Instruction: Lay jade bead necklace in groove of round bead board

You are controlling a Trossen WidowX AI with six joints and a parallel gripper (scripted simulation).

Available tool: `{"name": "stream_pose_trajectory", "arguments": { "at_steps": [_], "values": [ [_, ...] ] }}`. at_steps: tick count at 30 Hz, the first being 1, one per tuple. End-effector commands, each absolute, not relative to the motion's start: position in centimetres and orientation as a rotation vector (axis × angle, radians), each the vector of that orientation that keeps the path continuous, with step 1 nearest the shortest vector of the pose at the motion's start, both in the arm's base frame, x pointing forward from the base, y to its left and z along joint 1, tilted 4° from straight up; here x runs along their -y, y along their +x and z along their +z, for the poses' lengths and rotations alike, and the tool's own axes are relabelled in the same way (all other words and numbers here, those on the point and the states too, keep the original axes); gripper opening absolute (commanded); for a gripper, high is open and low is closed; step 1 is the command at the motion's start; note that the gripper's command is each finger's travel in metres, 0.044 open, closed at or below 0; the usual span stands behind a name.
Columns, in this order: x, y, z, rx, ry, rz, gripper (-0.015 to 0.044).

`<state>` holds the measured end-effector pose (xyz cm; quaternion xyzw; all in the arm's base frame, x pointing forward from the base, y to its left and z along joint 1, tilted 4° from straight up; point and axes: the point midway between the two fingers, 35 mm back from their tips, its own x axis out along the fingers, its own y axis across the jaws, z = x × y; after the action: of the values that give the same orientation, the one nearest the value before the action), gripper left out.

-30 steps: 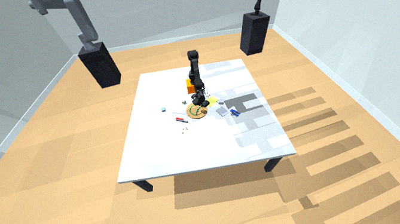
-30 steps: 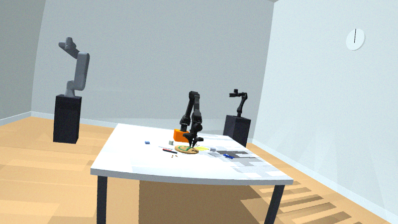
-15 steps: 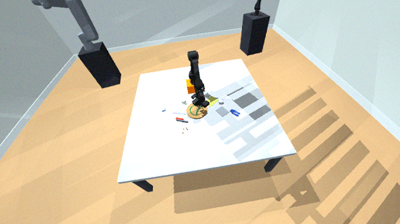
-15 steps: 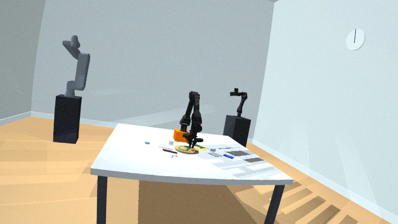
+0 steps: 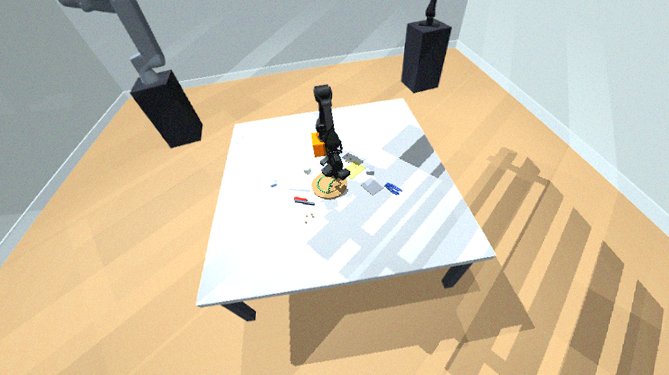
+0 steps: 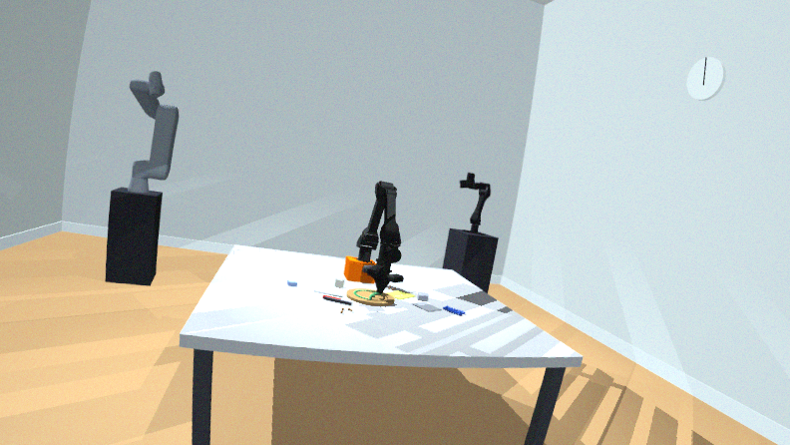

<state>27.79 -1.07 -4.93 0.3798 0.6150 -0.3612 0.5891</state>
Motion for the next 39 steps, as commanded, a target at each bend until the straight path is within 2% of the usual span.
{"name": "stream_pose_trajectory", "arguments": {
  "at_steps": [1,39],
  "values": [
    [1.1,27.8,-4.9,-1.432,0.885,-0.841,0.0000],
    [-0.6,28.2,-4.7,-1.439,0.890,-0.845,0.0000]
  ]
}}
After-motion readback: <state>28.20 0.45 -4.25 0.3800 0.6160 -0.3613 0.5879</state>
